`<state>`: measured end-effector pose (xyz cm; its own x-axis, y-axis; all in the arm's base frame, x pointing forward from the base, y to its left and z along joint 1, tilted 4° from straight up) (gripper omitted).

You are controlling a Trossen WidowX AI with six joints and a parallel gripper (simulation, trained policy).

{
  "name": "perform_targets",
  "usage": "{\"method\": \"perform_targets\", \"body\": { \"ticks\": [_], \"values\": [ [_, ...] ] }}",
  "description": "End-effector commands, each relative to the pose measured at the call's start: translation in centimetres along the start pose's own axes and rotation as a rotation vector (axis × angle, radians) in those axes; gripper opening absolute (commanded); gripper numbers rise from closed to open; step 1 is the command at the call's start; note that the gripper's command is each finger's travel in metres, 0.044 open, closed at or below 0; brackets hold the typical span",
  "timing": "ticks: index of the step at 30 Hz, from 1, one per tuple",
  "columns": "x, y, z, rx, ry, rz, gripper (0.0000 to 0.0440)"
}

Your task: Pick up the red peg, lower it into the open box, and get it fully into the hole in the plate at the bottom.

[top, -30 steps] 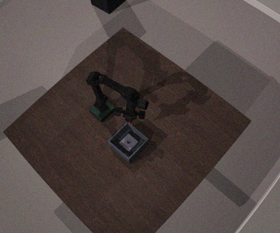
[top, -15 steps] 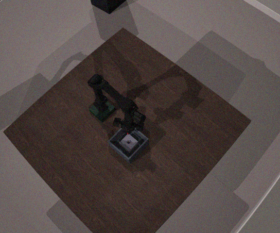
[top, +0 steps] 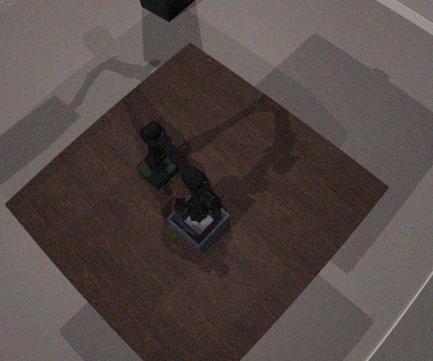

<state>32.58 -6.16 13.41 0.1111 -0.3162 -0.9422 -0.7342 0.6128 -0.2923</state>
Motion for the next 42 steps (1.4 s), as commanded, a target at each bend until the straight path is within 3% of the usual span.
{"method": "perform_targets", "body": {
  "ticks": [1,5,6,17,29,42],
  "values": [
    [1.4,0.0,0.1,-0.04,-0.018,0.032,0.006],
    [2.6,-0.2,0.1,-0.061,-0.031,0.06,0.0157],
    [2.7,-0.5,0.1,-0.075,-0.033,0.059,0.0159],
    [1.9,-4.1,1.5,-0.091,-0.122,0.08,0.044],
    [-0.7,-7.8,4.5,-0.117,-0.273,0.045,0.044],
    [-0.8,-7.9,4.5,-0.118,-0.276,0.042,0.044]
  ]
}}
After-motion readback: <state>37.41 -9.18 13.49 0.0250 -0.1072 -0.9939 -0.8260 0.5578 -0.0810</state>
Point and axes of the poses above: the point midway between the two fingers, 35 mm back from their tips, its own x axis out along the fingers, its own z axis across the jaws, y = z × x, the point moved 7 cm from there along -x, back along the fingers, and after that the axes turned 13 degrees about -x, right-handed, at the moved point
